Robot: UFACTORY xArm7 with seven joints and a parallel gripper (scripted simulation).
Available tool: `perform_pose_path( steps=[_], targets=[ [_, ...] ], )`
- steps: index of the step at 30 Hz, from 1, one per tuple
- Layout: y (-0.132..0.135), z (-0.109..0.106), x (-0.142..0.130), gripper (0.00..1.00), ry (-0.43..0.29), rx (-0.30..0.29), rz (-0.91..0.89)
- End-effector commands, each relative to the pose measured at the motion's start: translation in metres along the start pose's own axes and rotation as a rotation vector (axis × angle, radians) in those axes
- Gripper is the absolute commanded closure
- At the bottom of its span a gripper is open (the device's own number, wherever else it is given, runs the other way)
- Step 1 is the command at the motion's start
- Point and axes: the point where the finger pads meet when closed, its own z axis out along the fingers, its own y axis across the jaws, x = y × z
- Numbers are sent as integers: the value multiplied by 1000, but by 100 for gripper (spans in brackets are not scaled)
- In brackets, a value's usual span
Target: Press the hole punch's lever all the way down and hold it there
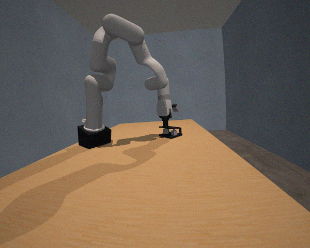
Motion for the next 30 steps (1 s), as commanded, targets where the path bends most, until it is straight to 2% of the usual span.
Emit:
perform_pose_path(
  steps=[1, 8, 30],
  targets=[
    [0, 1, 1, 100, 3, -1, 0],
    [0, 8, 1, 100, 3, -1, 0],
    [0, 12, 1, 100, 3, -1, 0]
  ],
)
